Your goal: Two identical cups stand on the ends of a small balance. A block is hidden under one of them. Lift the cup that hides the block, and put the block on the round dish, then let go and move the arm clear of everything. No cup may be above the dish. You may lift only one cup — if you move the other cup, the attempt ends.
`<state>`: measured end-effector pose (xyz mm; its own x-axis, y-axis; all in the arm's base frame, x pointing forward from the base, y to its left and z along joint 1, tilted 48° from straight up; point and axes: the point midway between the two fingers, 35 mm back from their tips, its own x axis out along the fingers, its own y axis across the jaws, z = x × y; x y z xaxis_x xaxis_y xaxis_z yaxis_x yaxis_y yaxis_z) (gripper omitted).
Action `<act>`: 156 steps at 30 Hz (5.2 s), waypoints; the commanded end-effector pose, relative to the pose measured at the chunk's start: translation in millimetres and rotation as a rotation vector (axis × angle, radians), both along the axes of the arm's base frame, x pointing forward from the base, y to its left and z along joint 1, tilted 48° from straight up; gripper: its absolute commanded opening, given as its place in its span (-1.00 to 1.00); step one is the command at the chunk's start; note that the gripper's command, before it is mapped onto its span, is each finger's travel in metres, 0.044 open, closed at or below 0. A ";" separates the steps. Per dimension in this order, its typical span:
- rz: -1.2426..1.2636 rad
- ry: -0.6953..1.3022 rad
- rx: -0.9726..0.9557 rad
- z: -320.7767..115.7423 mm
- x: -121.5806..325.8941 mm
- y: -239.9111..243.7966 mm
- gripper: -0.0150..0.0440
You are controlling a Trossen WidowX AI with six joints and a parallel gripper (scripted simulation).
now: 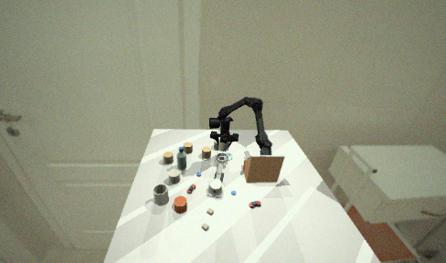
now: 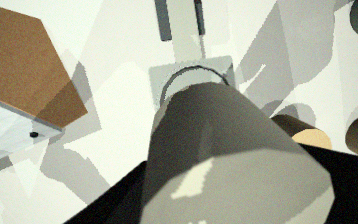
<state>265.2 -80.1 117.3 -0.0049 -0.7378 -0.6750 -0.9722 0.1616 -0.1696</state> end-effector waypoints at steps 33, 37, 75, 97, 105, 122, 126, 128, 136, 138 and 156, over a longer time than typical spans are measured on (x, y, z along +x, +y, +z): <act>0.005 0.003 0.002 -0.1 0.1 -0.2 -0.49; -0.007 0.007 0.030 2.1 -7.1 -17.5 -0.49; 0.007 -0.011 -0.021 45.6 -140.3 -160.8 -0.49; 0.007 -0.008 -0.025 15.6 -140.7 -195.9 -0.49; 0.007 -0.008 -0.025 6.7 -140.8 -205.9 -0.49; 0.000 -0.009 -0.024 16.2 -140.5 -195.9 1.00; 0.007 -0.010 -0.023 44.6 -140.8 -163.0 1.00; 0.007 -0.010 -0.023 46.0 -141.0 -161.2 1.00; 0.064 -0.060 -0.067 59.3 -125.3 -160.6 0.56; 0.090 -0.084 -0.082 64.6 -116.6 -159.1 0.39; 0.065 0.049 0.021 -25.3 -1.0 -36.9 0.39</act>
